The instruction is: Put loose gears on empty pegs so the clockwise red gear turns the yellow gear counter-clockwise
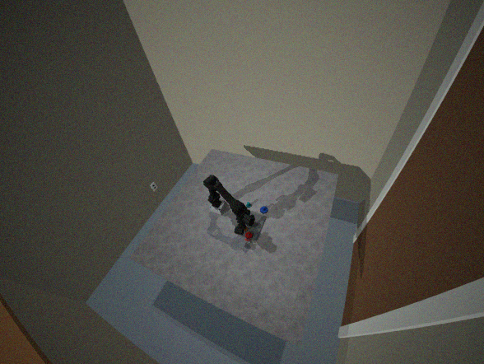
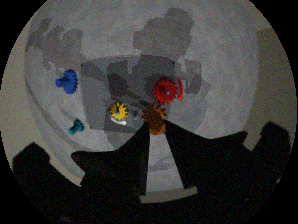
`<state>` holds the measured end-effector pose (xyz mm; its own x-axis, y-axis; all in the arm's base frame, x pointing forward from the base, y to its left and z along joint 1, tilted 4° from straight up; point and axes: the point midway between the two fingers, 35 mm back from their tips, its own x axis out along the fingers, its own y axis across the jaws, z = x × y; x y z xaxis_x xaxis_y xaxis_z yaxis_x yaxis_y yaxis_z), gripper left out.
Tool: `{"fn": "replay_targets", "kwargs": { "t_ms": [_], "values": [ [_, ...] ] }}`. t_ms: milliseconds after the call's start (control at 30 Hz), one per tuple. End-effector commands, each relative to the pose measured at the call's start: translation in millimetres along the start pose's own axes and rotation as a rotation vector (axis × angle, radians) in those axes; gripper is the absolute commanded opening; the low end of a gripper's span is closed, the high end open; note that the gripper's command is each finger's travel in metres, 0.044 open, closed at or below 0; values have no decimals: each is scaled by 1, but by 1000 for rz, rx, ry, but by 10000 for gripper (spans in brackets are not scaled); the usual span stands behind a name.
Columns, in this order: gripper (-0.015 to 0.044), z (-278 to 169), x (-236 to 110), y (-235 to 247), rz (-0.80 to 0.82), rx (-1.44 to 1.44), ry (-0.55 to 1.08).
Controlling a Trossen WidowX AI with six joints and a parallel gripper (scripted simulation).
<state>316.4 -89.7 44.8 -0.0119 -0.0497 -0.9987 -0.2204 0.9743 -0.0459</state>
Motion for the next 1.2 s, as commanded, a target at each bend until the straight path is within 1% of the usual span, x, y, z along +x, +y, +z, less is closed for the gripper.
{"fn": "replay_targets", "kwargs": {
  "t_ms": [0,267,567,733,933,1167],
  "values": [
    [0,-1,7,-1,-2,-29,5],
    [0,0,16,-1,-2,62,5],
    [0,-1,30,0,-3,304,5],
    [0,-1,29,-1,-3,434,4],
    [0,-1,30,-1,-3,397,4],
    [0,0,31,0,-3,234,5]
  ]
}}
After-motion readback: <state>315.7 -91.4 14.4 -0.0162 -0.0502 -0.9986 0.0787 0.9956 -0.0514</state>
